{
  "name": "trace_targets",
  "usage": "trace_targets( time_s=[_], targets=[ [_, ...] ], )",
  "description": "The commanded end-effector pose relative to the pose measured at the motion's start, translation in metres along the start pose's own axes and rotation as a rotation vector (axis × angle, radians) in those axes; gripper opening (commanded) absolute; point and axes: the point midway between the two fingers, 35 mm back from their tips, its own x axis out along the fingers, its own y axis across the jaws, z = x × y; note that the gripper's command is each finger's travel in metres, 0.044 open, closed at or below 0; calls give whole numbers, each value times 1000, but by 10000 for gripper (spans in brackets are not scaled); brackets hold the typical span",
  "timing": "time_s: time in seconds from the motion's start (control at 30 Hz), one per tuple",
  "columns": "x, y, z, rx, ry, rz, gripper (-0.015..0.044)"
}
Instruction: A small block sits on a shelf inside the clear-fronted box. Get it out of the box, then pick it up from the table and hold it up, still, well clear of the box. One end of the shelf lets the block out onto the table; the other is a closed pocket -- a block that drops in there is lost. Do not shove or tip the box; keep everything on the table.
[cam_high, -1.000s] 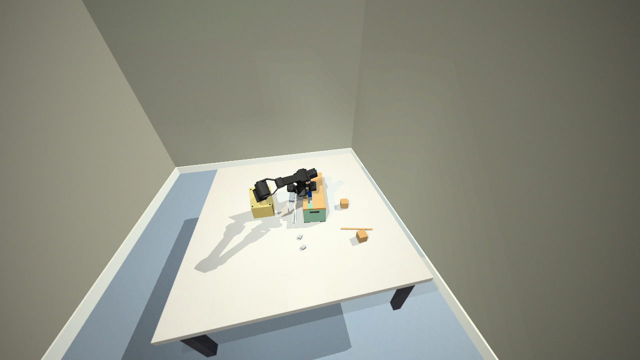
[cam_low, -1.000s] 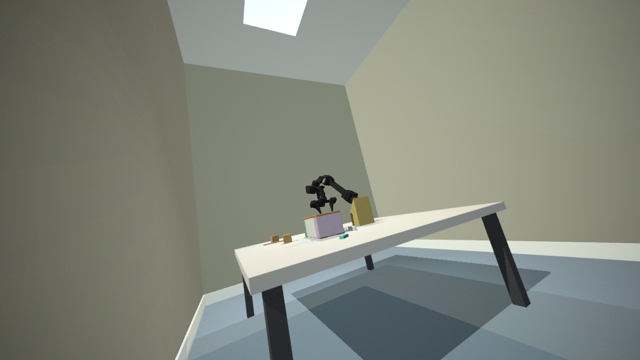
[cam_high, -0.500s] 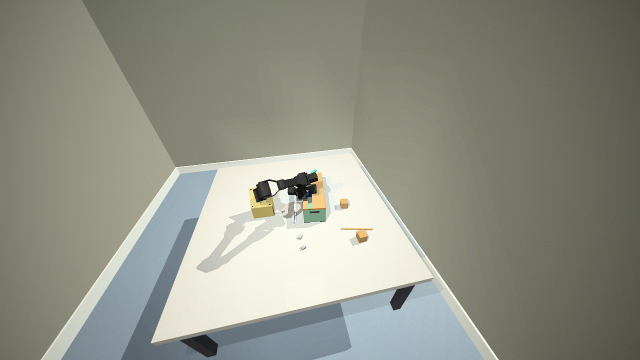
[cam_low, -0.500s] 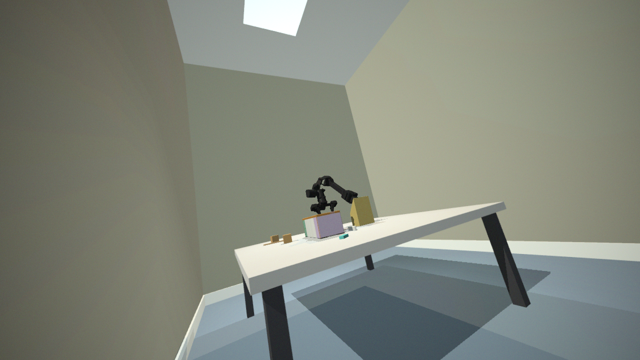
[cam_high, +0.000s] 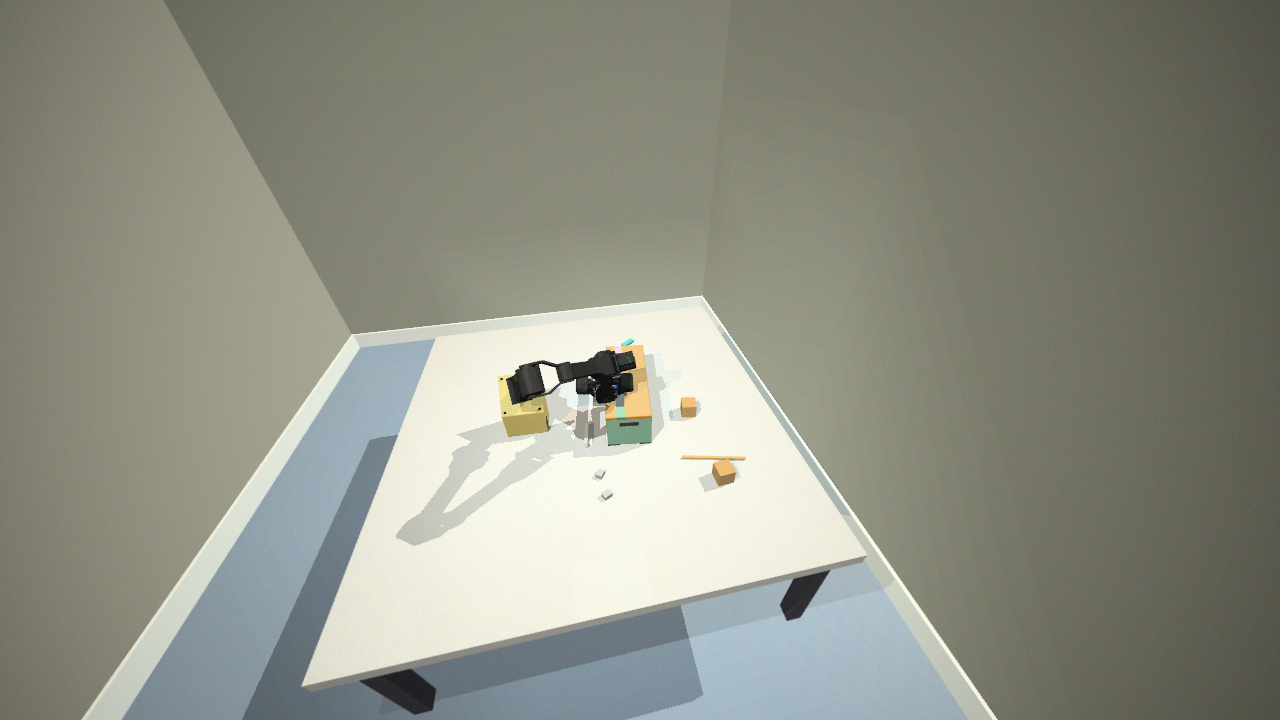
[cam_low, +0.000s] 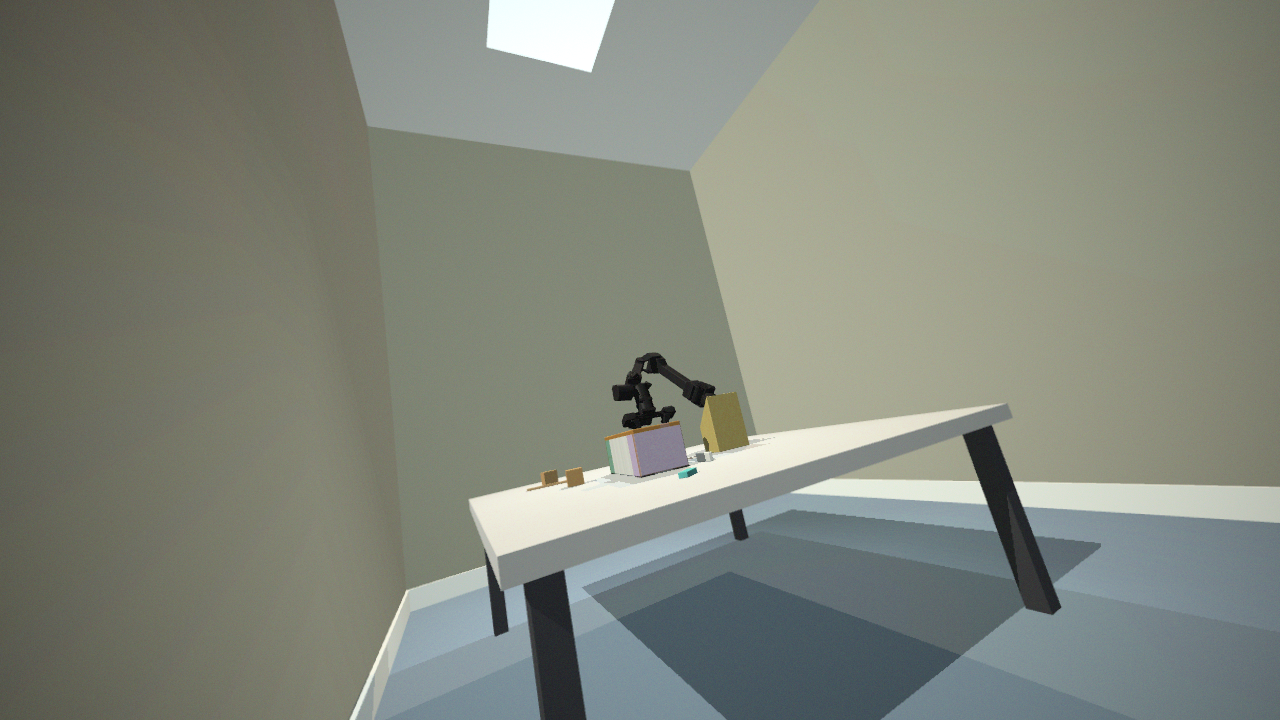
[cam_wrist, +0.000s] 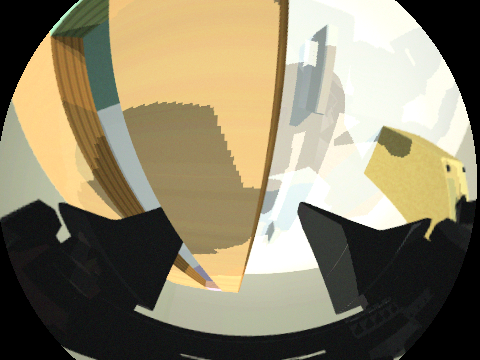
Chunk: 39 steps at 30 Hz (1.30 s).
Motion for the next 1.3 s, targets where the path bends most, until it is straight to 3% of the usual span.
trace_targets(
  time_s=[0.0, 1.27],
  targets=[
    [0, 0, -2, 2, 0, 0, 400],
    [31, -1, -85, 2, 4, 0, 400]
  ],
)
